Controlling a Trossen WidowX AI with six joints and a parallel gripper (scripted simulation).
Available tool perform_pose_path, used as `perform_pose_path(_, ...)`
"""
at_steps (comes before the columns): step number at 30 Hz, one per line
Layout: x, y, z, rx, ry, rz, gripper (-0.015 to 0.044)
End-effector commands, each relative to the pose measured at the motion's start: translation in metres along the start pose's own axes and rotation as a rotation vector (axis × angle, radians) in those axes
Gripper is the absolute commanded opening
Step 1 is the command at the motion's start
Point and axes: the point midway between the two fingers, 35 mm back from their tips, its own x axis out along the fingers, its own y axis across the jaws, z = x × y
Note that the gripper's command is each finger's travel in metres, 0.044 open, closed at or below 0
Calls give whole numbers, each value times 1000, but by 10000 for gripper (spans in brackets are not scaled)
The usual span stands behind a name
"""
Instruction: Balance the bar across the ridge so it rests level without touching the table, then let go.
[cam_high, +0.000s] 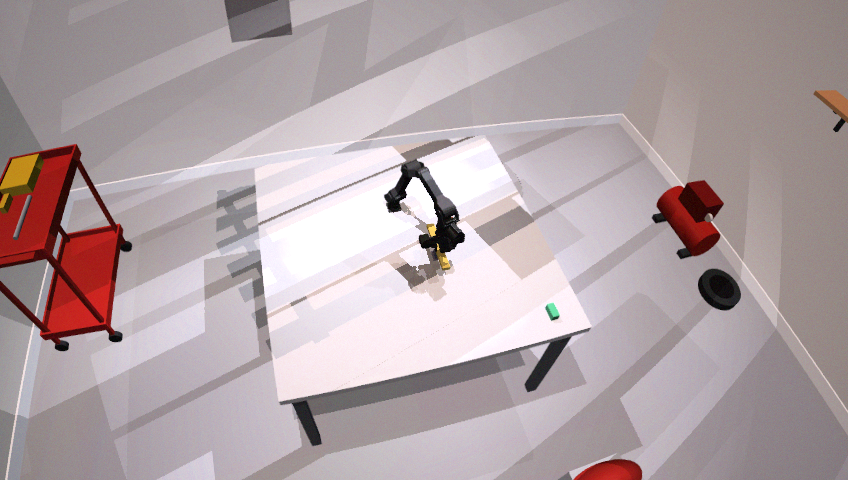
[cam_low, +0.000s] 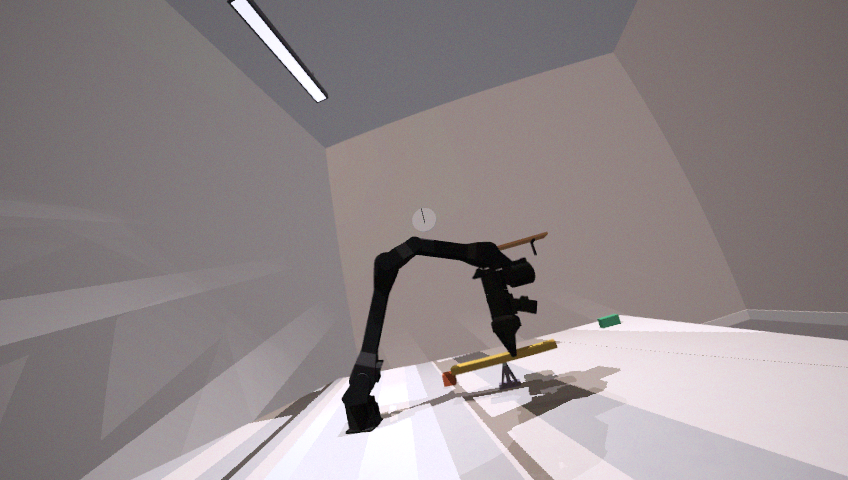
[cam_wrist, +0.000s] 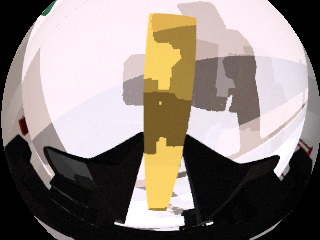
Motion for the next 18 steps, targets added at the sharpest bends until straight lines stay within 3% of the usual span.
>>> perform_pose_path(1,1,1,0,-3,1,3,0)
perform_pose_path(18,3,1,0,-3,1,3,0)
